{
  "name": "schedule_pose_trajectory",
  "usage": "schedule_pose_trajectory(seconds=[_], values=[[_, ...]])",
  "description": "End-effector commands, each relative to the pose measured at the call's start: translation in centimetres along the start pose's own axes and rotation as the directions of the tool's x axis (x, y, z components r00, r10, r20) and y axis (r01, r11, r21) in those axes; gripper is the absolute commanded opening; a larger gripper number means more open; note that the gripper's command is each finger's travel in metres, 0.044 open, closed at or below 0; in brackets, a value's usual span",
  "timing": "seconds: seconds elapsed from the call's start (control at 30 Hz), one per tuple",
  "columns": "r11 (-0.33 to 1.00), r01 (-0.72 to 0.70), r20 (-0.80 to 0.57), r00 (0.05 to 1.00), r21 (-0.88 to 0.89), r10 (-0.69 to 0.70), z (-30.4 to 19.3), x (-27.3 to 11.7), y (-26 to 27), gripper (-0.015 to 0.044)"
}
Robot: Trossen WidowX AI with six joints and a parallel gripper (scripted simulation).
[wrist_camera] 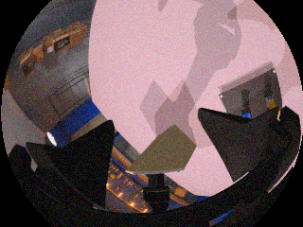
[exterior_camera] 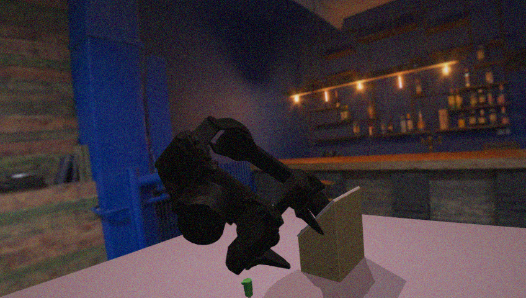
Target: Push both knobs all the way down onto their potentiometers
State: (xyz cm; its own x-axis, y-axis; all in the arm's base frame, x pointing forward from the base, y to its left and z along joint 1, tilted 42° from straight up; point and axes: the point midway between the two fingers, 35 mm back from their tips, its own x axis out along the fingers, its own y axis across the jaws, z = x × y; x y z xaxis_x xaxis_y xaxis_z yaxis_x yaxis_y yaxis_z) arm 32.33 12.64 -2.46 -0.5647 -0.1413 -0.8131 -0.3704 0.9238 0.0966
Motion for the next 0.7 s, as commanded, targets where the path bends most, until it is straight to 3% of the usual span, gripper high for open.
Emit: schedule_pose_trajectory(seconds=[0.0,0.47,0.67], values=[[1.0,0.004,0.002,1.0,0.002,-0.004,0.0,0.0,-0.1,0.0374],[0.927,0.284,0.119,0.94,0.246,-0.319,-2.8,-0.9,-4.7,0.0006],[0.85,0.37,0.16,0.877,0.374,-0.453,-4.3,-1.4,-6.6,0.0]])
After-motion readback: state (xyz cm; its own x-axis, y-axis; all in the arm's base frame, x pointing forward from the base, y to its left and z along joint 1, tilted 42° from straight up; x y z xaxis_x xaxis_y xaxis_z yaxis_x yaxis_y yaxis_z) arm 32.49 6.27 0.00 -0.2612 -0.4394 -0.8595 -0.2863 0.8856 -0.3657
